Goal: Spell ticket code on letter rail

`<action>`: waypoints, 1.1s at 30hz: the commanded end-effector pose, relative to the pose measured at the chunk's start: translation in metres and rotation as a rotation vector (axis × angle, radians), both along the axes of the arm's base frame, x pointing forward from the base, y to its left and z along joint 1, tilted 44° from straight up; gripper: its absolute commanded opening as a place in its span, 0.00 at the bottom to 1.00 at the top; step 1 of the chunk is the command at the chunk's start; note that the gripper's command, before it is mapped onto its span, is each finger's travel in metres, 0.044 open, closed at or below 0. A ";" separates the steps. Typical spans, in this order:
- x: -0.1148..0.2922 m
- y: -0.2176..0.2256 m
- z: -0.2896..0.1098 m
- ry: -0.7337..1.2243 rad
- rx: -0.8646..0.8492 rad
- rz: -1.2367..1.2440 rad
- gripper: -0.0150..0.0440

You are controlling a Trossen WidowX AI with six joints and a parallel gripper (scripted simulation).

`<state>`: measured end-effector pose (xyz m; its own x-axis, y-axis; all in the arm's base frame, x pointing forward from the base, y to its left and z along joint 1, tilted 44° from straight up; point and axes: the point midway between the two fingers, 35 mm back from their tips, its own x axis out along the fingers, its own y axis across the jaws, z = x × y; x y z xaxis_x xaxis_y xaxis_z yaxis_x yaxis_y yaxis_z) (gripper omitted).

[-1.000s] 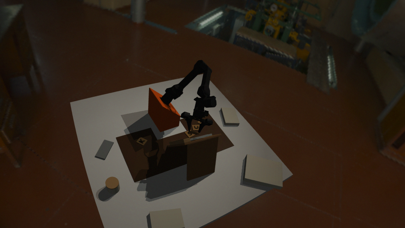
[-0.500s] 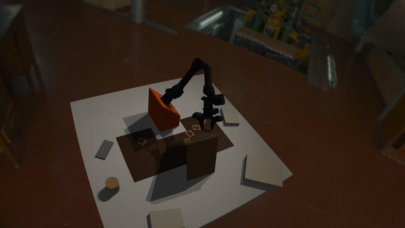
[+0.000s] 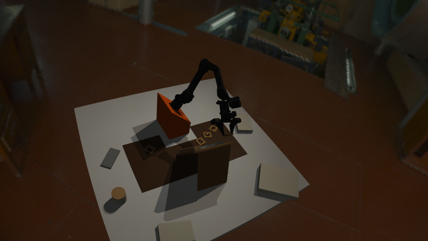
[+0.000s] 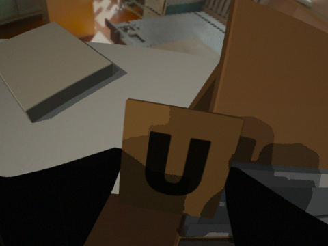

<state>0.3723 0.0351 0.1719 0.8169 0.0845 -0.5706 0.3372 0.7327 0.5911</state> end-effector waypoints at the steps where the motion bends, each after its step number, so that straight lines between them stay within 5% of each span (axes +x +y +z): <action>1: -0.007 0.025 0.007 -0.025 0.039 0.034 0.25; 9: -0.022 0.067 0.022 -0.071 0.113 0.105 0.25; 33: 0.018 0.079 -0.001 -0.074 0.115 0.107 0.25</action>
<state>0.3880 0.1138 0.1705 0.8362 0.2370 -0.4946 0.2124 0.6915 0.6905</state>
